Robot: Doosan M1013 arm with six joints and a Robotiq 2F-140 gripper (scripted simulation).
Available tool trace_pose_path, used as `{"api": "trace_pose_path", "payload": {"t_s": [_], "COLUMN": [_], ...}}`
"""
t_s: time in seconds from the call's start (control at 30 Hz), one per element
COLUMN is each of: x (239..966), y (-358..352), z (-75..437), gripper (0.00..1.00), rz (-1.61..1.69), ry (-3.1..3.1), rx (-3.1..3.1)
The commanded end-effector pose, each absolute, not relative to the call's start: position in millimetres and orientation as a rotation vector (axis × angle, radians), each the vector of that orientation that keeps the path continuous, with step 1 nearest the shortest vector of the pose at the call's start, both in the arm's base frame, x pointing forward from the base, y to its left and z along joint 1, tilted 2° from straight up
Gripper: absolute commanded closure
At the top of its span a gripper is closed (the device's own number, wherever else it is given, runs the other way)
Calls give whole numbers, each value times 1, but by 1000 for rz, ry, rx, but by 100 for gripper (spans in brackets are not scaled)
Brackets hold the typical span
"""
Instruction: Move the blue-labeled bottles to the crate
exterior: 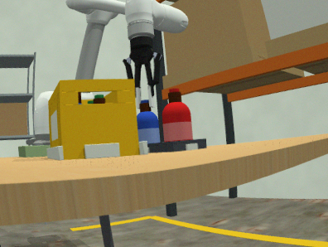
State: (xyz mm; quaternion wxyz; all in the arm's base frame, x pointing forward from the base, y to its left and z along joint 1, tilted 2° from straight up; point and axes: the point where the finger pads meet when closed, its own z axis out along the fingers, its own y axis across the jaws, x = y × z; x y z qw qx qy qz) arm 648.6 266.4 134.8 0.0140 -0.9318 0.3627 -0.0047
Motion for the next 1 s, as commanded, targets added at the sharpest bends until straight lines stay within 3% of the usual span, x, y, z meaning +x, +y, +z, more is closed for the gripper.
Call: {"api": "trace_pose_path", "payload": {"t_s": [0.0,0.97], "x": [648,648], "y": [266,266], "z": [135,137], "gripper": [100,100], "rz": [-14,-14], "ry": [1130,1130], "rx": [-2902,-2902]}}
